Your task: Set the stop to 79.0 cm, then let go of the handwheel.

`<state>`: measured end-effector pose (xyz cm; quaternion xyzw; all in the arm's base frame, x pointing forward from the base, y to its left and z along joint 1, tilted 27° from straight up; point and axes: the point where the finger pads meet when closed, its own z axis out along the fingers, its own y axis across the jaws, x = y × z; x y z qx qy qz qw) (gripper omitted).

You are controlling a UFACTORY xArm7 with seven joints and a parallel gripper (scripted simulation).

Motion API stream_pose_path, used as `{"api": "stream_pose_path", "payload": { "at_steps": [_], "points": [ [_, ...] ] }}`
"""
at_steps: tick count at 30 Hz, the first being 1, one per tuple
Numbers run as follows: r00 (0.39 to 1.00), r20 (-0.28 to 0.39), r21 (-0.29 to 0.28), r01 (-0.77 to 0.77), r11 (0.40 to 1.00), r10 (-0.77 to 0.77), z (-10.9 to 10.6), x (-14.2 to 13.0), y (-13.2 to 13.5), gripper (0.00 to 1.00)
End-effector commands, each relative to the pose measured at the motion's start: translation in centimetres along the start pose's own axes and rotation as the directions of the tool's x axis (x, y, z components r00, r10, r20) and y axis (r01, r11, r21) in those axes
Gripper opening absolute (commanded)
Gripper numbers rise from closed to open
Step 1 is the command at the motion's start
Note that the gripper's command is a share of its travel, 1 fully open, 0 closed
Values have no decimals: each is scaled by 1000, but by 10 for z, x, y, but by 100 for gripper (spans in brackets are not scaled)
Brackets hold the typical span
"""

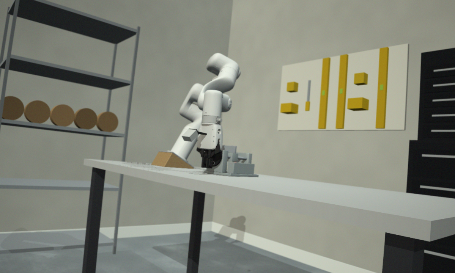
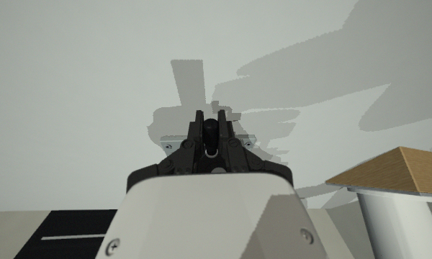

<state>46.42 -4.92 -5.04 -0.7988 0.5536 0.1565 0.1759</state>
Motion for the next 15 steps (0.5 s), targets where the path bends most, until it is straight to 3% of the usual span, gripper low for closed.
{"api": "stream_pose_path", "payload": {
  "at_steps": [1,15],
  "points": [
    [1000,-4,4,0,1000,0,-2,1,-2,6],
    [1000,-4,4,0,1000,0,-3,1,-4,6]
  ]
}}
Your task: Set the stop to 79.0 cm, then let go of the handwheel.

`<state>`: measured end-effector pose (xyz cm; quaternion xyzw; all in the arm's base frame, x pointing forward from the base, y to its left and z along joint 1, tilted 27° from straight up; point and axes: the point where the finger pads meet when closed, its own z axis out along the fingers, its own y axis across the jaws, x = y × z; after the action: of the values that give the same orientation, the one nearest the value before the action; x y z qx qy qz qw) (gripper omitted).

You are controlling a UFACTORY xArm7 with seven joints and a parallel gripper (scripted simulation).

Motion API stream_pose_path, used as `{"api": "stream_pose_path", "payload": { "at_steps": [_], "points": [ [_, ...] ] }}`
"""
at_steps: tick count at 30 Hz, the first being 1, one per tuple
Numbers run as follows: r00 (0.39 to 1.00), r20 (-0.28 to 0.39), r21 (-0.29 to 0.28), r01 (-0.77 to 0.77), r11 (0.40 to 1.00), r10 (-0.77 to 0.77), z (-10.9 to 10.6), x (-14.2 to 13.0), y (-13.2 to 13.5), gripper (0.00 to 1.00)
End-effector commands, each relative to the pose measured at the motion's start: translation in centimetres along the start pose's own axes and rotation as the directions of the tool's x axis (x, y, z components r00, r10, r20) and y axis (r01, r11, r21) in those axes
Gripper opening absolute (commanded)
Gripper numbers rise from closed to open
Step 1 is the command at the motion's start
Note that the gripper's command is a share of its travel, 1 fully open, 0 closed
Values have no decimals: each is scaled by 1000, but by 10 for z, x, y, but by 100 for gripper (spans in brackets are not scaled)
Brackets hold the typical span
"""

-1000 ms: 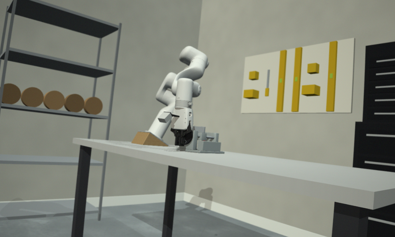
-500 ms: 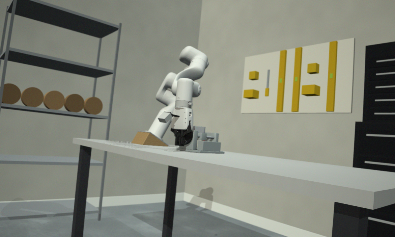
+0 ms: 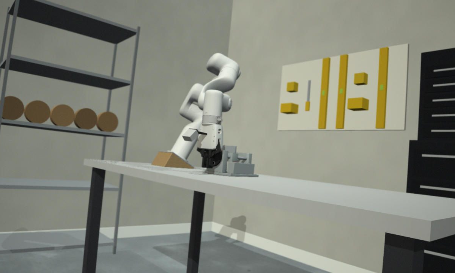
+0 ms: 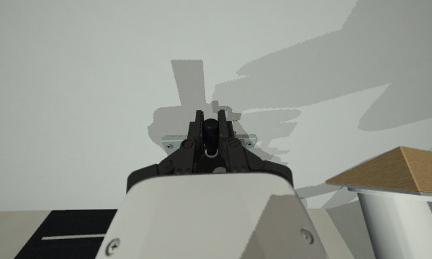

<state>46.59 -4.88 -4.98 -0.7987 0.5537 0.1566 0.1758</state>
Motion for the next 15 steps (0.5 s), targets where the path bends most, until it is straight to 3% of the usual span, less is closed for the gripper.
{"api": "stream_pose_path", "payload": {
  "at_steps": [1,15],
  "points": [
    [1000,-4,4,0,1000,0,-3,1,-3,6],
    [1000,-4,4,0,1000,0,-5,1,-8,6]
  ]
}}
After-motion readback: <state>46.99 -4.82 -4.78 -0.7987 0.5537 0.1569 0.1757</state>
